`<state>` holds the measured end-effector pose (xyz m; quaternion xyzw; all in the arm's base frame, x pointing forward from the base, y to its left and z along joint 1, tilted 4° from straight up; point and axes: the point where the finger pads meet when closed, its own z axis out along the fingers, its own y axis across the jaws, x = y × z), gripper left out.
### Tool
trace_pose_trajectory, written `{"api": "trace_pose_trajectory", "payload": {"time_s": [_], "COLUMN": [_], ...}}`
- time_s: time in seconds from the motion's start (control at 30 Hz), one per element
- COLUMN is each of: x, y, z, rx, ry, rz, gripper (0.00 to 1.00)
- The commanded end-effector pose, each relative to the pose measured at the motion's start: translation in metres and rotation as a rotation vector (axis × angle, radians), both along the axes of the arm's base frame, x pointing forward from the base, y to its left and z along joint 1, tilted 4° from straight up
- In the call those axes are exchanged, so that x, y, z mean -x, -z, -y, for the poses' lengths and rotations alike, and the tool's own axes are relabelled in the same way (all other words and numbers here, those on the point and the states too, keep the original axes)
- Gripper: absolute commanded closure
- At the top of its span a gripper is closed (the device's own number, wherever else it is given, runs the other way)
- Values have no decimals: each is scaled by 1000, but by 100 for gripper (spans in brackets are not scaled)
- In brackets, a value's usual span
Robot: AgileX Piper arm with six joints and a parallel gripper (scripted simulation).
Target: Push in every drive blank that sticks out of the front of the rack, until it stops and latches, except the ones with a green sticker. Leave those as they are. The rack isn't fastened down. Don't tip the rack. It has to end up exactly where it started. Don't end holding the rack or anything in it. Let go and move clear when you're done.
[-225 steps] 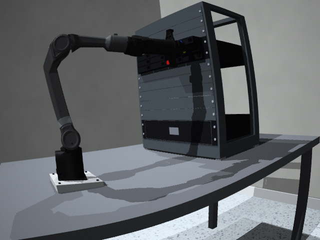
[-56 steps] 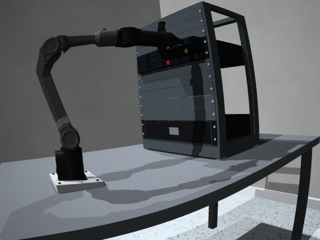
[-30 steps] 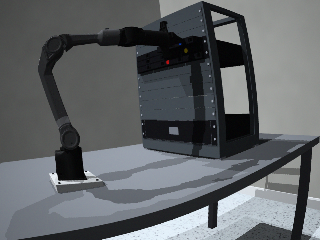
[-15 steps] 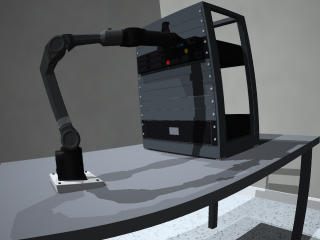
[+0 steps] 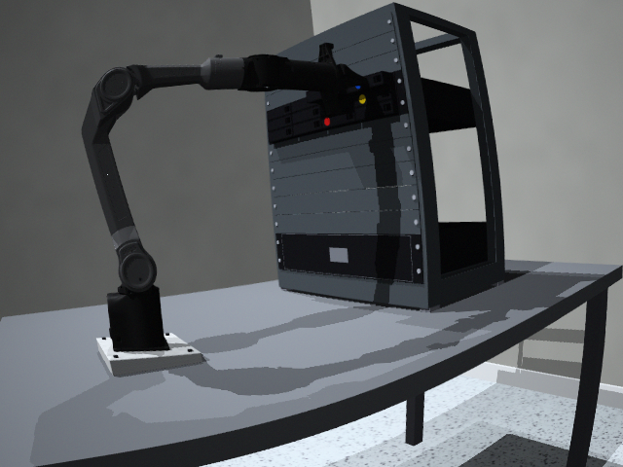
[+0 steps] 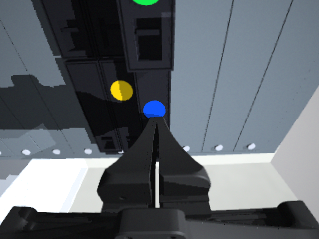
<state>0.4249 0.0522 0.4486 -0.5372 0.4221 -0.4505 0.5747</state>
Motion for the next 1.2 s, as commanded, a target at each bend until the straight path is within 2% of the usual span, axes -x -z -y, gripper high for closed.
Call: {"api": "trace_pose_trajectory", "payload": {"time_s": [0.0,1.17], "x": [-2,-9], "y": [2,5], "z": [-1,-2], "rx": [0,0], "ry": [-1,-1], "rz": [-5,-5], "gripper": [100,100]}}
